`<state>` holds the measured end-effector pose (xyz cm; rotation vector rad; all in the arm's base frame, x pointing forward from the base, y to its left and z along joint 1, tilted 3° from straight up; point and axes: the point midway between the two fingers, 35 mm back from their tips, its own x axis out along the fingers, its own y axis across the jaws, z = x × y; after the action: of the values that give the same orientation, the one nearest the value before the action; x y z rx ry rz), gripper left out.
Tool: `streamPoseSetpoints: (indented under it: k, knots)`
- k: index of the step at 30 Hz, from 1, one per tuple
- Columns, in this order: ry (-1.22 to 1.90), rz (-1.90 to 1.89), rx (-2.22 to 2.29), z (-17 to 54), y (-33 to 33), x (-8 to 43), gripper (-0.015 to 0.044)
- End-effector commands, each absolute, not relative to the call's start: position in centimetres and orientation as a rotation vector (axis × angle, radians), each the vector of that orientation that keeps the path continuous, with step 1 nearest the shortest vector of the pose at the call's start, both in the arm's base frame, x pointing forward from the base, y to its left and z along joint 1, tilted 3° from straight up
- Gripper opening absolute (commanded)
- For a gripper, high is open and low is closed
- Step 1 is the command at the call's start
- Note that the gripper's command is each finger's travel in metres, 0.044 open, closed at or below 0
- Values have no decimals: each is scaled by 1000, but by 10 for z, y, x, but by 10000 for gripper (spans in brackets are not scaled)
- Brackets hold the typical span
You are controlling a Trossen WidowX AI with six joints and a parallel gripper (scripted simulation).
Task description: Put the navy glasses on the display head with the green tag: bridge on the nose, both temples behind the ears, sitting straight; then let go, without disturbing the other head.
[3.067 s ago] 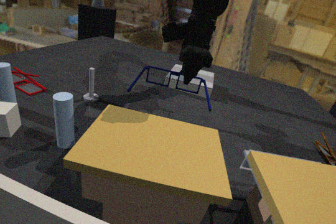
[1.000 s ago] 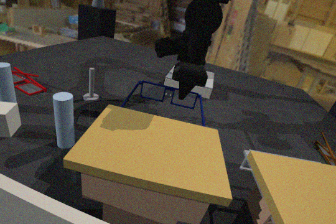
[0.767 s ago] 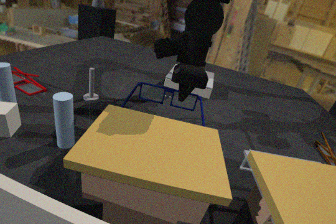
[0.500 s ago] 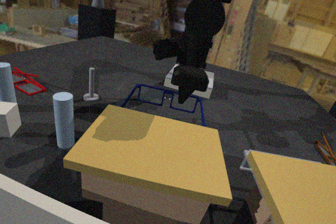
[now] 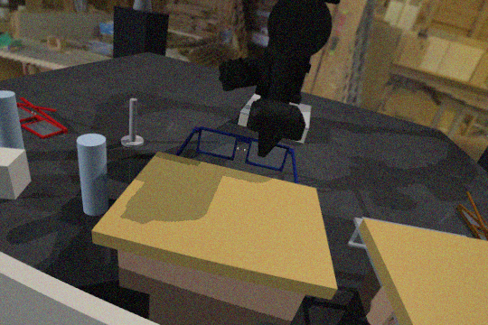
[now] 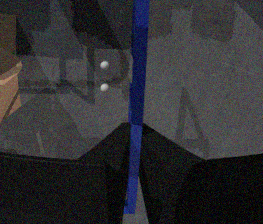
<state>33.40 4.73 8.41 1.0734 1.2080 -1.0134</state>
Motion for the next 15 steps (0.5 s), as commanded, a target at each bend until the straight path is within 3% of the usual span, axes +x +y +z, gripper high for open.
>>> streamPoseSetpoints:
  k: [1, 15]
  knots:
    - [1213, -1019, 1077, 83, 49, 340, 0]
    - [1212, -1018, 1078, 84, 53, 360, 0]
